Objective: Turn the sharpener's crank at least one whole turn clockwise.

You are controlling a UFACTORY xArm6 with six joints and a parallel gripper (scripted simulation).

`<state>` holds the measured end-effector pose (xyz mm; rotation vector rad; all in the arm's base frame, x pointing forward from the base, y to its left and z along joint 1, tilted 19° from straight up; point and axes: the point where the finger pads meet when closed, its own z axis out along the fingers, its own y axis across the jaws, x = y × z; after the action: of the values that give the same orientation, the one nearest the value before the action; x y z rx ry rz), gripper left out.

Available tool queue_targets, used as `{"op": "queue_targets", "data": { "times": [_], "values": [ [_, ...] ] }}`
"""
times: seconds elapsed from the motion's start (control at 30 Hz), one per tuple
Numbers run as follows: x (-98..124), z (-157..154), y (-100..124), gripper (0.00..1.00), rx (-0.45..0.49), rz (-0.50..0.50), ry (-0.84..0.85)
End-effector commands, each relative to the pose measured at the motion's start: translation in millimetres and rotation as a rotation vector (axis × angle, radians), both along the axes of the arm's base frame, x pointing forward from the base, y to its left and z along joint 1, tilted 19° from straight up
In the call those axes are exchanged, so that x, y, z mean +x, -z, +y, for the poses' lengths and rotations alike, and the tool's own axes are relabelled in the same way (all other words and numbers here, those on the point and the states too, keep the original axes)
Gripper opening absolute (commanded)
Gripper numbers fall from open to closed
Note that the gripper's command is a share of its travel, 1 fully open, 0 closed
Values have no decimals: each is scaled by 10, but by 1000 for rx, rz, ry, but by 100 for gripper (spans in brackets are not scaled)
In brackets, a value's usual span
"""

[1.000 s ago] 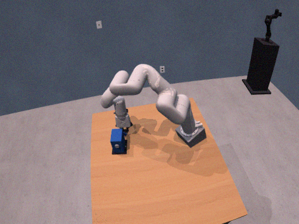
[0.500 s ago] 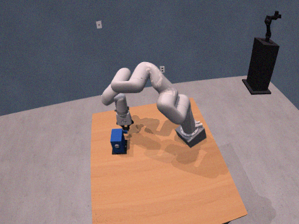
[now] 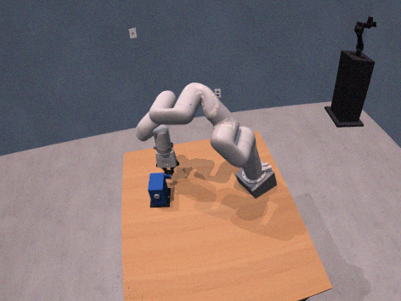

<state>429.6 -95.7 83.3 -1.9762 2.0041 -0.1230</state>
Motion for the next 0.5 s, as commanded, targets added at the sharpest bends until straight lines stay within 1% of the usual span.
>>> {"op": "queue_targets", "data": {
  "times": [0.0, 0.27, 0.47],
  "values": [
    [7, -5, -13, 0, -1, -3, 0],
    [2, -8, -27, 0, -1, -3, 0],
    [-18, -19, -91, 0, -1, -3, 0]
  ]
}}
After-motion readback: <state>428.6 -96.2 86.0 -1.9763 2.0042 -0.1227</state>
